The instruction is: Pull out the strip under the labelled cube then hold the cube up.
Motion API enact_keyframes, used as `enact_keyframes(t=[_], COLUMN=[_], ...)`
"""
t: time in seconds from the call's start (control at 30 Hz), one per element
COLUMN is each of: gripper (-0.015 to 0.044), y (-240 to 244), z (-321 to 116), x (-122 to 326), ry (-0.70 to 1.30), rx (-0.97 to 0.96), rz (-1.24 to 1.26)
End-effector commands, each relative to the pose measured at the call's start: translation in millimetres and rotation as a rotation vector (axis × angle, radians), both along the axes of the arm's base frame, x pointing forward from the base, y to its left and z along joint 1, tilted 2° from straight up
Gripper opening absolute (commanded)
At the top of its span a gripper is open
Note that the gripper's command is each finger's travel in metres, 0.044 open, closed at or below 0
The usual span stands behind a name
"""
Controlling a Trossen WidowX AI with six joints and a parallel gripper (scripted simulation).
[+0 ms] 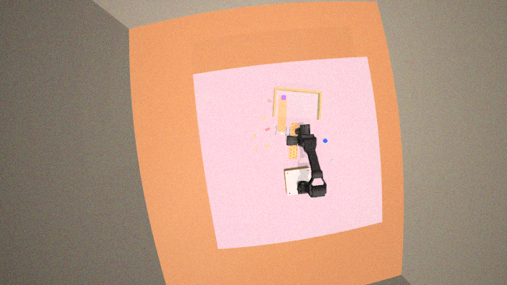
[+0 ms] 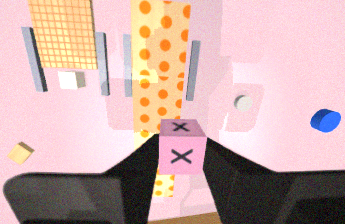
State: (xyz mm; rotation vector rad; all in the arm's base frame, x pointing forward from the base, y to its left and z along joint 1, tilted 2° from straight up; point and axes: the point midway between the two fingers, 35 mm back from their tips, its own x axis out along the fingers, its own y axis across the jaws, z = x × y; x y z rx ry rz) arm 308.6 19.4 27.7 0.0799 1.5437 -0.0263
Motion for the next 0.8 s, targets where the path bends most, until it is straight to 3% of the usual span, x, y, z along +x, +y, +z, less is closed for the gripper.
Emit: enact_keyframes(t=[0.0,0.2,0.77], gripper=[0.0000,0.0000,0.0000], y=[0,-1,-1], z=[1,35,36], x=[-6,-7,-7], ry=[-0.006,-0.006,-0.006], rx=[0.003,0.003,0.003], rz=[0.005,0.005,0.005])
